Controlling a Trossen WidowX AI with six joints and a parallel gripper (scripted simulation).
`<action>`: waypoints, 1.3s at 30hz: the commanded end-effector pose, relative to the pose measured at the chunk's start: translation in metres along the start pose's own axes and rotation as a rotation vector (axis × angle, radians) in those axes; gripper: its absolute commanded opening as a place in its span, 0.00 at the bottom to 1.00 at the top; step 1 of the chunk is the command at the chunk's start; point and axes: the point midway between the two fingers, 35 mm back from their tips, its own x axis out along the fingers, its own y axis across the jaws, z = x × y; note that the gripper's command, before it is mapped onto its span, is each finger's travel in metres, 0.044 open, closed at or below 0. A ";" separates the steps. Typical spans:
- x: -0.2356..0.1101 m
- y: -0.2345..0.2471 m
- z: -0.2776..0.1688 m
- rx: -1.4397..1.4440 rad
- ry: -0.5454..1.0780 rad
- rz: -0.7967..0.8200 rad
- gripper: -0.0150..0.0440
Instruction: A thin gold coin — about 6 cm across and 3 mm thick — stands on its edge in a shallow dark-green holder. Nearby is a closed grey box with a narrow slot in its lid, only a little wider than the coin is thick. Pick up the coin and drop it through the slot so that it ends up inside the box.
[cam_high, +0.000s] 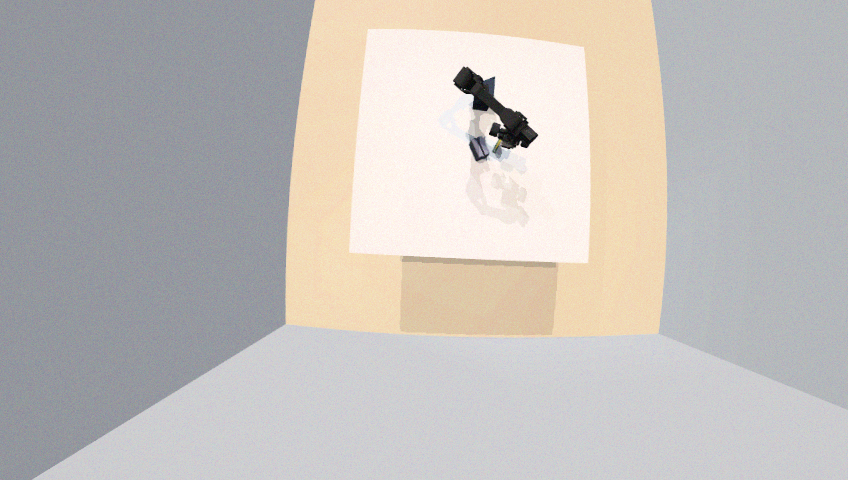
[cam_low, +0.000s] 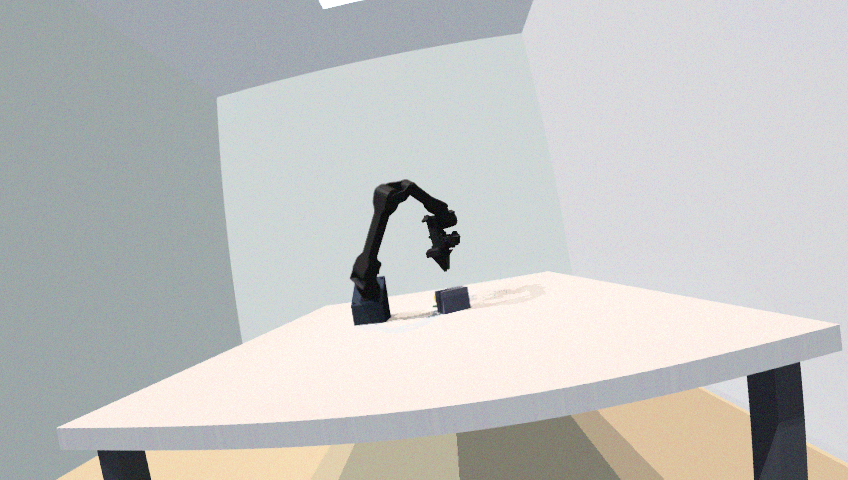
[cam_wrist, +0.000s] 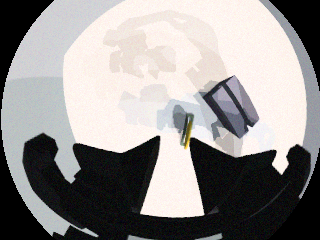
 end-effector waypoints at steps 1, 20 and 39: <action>0.001 -0.013 -0.031 0.094 0.060 -0.128 0.53; 0.049 -0.026 -0.032 0.094 0.058 -0.130 0.53; 0.075 -0.028 -0.032 0.094 0.058 -0.129 0.53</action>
